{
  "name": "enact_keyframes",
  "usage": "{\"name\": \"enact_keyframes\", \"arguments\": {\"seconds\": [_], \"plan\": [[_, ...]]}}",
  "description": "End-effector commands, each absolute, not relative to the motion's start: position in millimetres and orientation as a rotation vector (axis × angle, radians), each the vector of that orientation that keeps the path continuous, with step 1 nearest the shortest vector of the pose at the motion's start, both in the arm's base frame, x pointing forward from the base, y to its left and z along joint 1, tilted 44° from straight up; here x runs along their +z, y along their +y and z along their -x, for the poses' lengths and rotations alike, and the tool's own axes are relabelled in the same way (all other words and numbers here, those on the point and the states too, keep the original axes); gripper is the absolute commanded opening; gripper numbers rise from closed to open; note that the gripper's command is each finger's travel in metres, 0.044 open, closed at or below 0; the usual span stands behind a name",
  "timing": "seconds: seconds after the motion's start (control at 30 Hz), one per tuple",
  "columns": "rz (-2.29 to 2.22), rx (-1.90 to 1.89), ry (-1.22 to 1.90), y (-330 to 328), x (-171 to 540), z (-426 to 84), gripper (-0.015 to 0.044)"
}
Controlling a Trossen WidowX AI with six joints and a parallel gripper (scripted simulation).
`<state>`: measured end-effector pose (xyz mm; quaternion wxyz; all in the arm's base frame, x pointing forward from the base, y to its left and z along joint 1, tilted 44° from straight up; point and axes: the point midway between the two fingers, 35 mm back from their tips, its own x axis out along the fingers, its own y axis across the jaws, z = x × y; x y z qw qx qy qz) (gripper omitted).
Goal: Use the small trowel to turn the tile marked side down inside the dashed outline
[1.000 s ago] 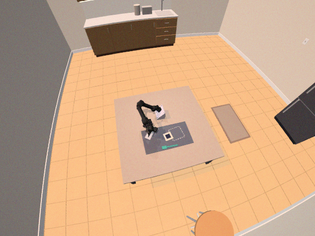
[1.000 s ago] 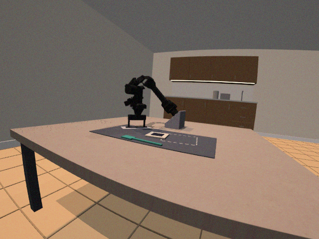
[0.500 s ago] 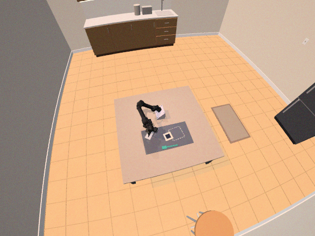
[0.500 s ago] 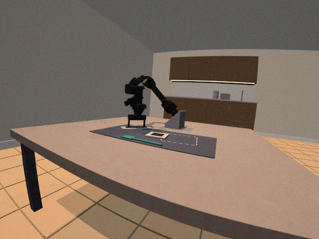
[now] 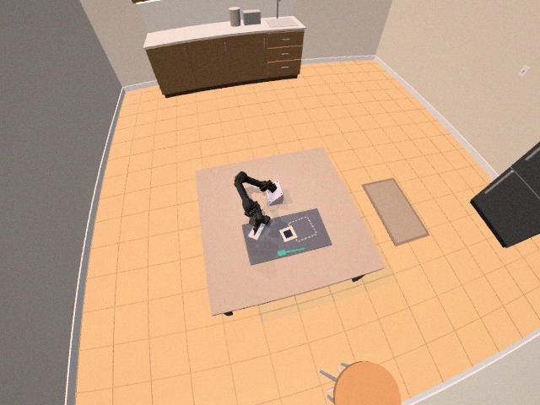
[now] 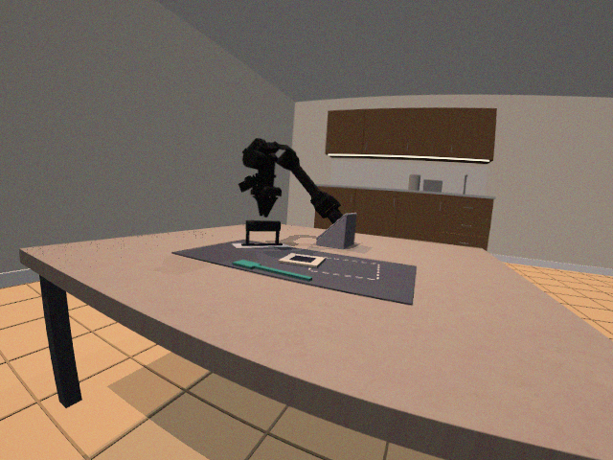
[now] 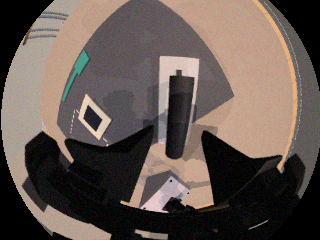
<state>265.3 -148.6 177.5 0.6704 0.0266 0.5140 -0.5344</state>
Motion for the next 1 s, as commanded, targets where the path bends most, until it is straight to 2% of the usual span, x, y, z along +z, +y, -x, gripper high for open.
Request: {"name": "enact_keyframes", "arguments": {"seconds": [0.0, 0.97], "plan": [[-0.058, -1.212, 1.163, -145, 181, -264, 0.0270], [-0.035, -1.195, 1.180, -173, 152, -260, 0.0270]]}}
